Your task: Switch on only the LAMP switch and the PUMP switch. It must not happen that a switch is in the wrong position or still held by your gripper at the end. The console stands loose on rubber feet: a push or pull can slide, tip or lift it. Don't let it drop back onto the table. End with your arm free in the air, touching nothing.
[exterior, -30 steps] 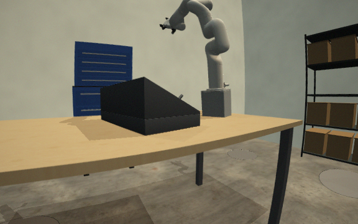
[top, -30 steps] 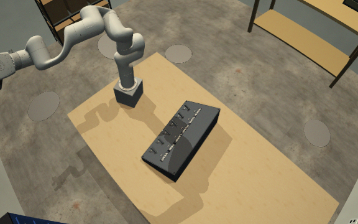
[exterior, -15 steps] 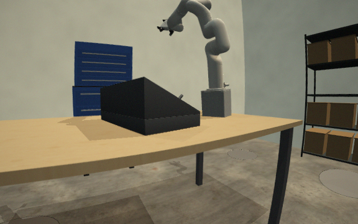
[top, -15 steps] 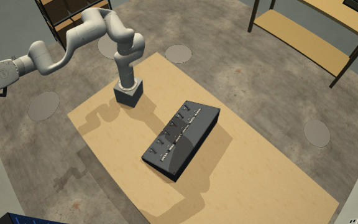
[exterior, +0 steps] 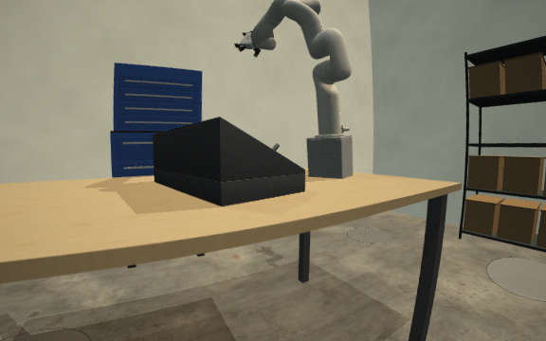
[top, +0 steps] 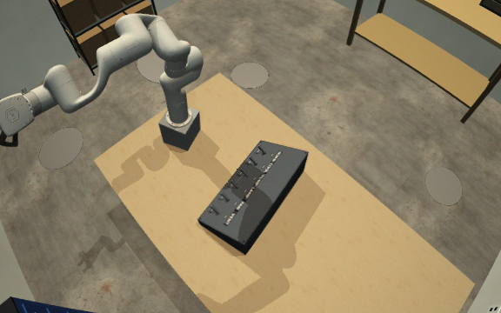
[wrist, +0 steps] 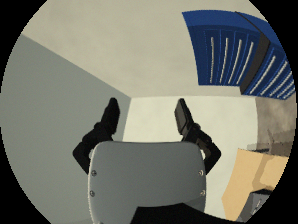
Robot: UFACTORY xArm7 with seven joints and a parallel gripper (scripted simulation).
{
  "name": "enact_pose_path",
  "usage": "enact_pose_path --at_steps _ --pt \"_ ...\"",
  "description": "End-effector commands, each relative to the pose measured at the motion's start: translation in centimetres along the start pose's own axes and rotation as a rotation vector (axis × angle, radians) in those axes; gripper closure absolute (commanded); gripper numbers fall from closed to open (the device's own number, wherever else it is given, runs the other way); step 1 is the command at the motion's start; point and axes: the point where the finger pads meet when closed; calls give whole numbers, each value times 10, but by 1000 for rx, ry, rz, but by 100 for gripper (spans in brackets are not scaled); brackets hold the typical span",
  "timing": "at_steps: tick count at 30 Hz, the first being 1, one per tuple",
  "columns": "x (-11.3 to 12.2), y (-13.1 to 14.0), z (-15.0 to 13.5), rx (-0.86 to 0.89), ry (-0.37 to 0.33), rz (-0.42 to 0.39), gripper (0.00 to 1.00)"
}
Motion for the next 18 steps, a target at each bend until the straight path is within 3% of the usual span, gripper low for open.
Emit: enact_pose_path --at_steps 1,5,6,18 --pt "-1 2 0 1 -1 -4 0" --pt "-1 2 0 1 -1 -4 0" --pt "0 25 40 24 59 -20 0" --pt "0 25 40 24 59 -20 0"
Point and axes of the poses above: the point where the finger pads meet when closed, its own x axis back along the fingers, its own z axis across the jaws, y = z × x, and after that the axes turned 5 degrees about x, right-handed
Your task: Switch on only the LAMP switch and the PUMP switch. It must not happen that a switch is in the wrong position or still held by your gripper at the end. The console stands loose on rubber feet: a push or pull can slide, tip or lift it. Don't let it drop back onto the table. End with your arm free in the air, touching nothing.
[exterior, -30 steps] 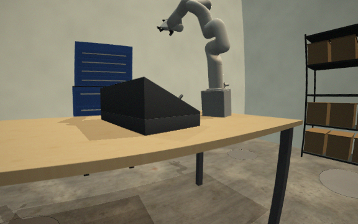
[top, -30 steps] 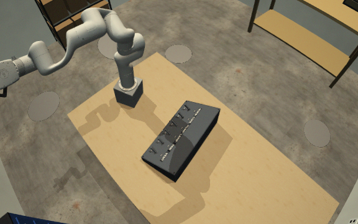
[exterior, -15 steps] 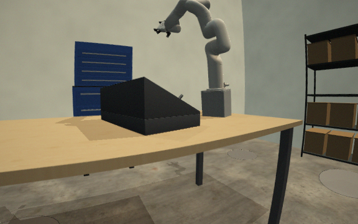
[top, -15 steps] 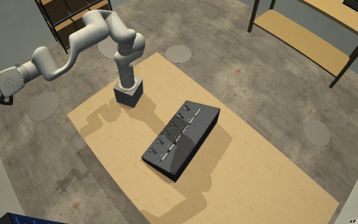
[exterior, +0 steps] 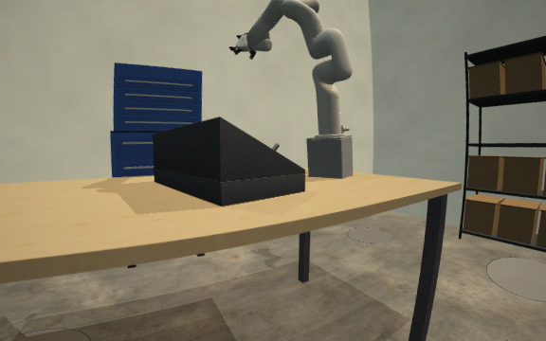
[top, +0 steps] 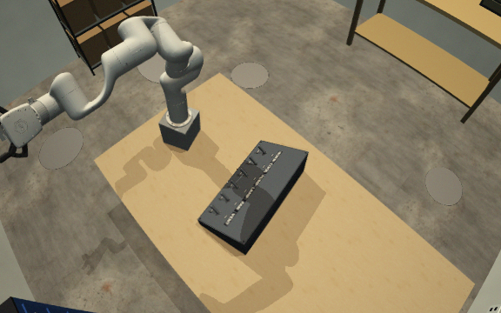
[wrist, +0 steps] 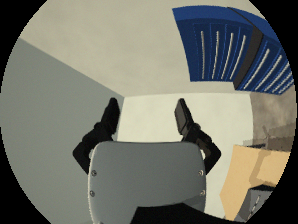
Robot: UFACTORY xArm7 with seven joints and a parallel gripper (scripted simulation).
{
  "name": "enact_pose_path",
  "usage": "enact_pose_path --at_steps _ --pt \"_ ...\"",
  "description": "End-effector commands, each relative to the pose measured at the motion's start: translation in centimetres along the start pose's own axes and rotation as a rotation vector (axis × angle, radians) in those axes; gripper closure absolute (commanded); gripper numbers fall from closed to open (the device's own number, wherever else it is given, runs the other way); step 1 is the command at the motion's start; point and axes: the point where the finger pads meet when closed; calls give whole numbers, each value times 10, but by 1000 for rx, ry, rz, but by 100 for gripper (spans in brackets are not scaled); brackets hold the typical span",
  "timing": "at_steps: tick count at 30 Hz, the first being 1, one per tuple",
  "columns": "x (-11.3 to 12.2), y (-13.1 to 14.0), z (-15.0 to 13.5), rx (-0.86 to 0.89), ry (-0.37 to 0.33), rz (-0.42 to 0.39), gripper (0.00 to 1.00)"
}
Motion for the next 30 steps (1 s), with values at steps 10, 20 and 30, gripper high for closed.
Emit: enact_pose_path --at_steps 10,20,30 --pt "0 29 40 29 62 -26 0" --pt "0 29 40 29 62 -26 0" --pt "5 58 79 62 126 -55 0"
Point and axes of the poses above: the point where the finger pads meet when closed, its own x axis back along the fingers, its own z axis across the jaws, y = z × x, and after that the axes turned 5 degrees about x, right-handed
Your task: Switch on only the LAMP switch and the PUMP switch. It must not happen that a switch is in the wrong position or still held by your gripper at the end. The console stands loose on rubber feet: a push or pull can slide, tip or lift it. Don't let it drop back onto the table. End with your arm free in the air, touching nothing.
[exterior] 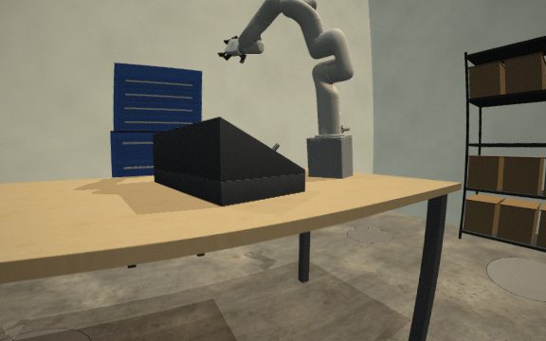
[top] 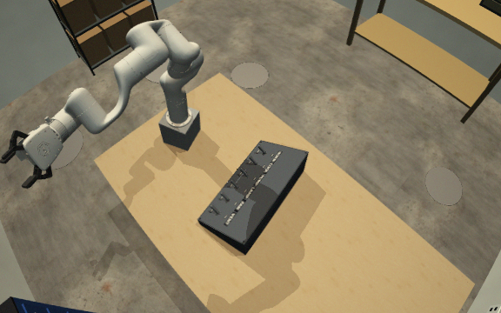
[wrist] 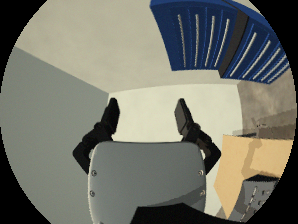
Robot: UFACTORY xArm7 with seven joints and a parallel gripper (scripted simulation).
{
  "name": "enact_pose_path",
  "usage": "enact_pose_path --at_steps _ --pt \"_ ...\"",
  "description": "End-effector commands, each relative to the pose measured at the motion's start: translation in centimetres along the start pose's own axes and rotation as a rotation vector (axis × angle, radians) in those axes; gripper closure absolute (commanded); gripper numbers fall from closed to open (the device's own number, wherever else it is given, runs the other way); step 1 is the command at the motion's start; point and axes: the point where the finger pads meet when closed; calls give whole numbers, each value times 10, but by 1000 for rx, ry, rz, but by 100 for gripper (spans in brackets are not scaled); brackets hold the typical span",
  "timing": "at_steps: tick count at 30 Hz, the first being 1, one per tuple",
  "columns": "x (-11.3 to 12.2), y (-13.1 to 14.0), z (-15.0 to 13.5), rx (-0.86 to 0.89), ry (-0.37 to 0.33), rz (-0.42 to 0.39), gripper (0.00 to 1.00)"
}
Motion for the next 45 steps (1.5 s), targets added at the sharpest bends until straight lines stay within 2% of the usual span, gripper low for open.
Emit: enact_pose_path --at_steps 1,8,9,25,26,42,43,45 --pt "2 -3 -4 2 -5 5 0" --pt "2 -3 -4 2 -5 5 0" --pt "4 31 34 40 59 -31 0" --pt "4 31 34 40 59 -31 0" --pt "9 67 70 84 124 -73 0" --pt "9 67 70 84 124 -73 0" --pt "20 105 106 133 186 -123 0" --pt "20 105 106 133 186 -123 0"
Point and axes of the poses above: the point where the finger pads meet when closed, its own x axis back along the fingers, its own z axis across the jaws, y = z × x, and after that the axes turned 5 degrees about x, right-handed
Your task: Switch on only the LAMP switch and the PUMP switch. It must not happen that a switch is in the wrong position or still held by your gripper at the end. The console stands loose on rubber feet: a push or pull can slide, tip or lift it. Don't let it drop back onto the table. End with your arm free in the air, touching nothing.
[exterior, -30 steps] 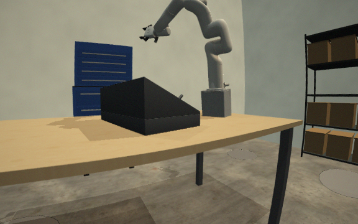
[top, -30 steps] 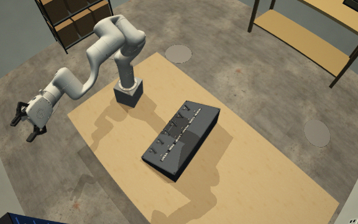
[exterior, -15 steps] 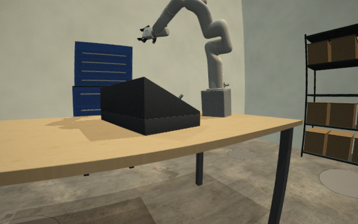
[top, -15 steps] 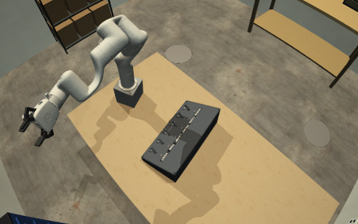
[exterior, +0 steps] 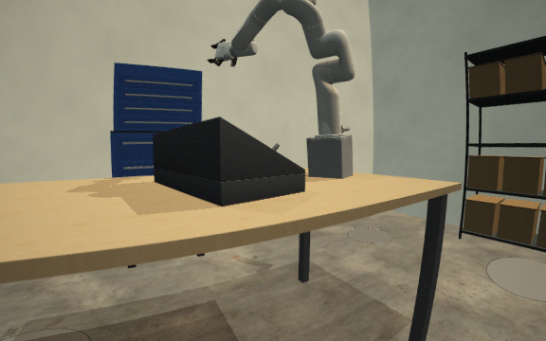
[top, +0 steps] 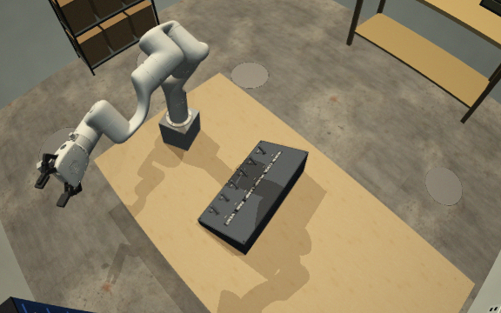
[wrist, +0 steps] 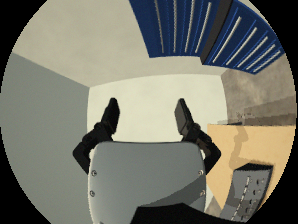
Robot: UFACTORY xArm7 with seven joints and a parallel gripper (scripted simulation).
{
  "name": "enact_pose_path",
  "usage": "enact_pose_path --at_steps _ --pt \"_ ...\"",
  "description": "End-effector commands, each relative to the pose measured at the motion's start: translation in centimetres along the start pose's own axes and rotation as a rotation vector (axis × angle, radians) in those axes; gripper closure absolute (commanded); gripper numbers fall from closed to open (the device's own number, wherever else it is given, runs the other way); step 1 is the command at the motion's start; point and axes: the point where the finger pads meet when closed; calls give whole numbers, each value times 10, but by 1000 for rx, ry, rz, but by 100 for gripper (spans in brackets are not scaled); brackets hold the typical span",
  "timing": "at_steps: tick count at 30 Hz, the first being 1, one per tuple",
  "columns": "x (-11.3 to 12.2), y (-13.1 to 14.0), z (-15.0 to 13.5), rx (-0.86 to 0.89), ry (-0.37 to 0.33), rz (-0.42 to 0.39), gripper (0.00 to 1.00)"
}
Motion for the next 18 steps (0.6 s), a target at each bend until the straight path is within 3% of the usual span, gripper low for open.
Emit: enact_pose_path --at_steps 1,14,15,18 --pt "2 33 22 31 41 -42 0" --pt "2 33 22 31 41 -42 0" --pt "8 76 53 87 100 -97 0" --pt "8 76 53 87 100 -97 0"
Point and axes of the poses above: the point where the finger pads meet when closed, its own x axis back along the fingers, its own z axis across the jaws, y = z × x, and after that the axes turned 5 degrees about x, right-handed
